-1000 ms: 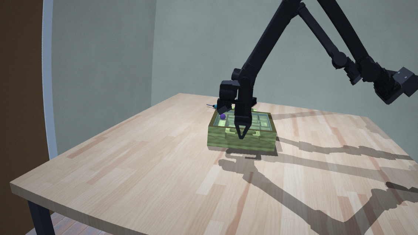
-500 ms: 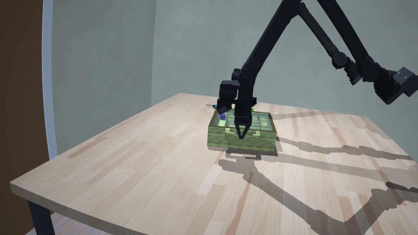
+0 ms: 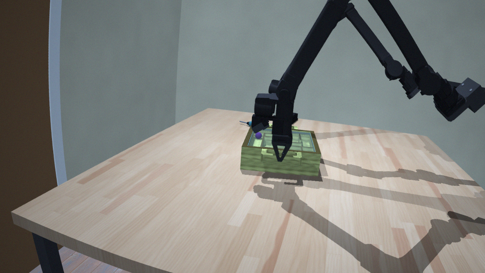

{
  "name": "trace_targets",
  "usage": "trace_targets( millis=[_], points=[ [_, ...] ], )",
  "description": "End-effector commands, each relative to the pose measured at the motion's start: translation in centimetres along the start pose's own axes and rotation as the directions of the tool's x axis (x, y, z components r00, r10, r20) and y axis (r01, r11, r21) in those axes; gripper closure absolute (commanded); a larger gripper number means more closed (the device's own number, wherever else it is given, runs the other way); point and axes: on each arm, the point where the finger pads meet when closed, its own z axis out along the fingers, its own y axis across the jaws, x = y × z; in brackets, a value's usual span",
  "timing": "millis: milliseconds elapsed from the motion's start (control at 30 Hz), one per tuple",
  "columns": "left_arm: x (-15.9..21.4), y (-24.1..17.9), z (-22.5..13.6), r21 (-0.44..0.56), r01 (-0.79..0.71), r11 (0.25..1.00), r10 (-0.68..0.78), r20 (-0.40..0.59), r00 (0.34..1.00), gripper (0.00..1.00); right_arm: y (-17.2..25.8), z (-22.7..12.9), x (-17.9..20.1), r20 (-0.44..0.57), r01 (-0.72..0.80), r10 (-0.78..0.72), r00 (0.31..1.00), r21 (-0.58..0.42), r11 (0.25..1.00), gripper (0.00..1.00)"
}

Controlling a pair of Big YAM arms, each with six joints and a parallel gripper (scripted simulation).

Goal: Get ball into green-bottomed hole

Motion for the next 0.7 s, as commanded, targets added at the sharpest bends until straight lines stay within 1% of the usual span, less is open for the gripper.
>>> trace_targets(
  millis=[0, 667],
  points=[
    [-1.66, 0.55, -1.89, 0.011, 0.007, 1.0, -0.007, 0.051, 0.999, 1.0, -0.55, -0.39, -1.86, 0.032, -0.005, 0.005, 0.999, 0.001, 1.0, 1.0],
    [-1.72, 0.42, -1.94, 0.013, 0.004, 1.0, -0.004, 0.052, 0.999, 1.0, -0.86, -0.28, -1.83, 0.03, -0.007, 0.007, 1.0, 0.003, 1.0, 1.0]
  ],
)
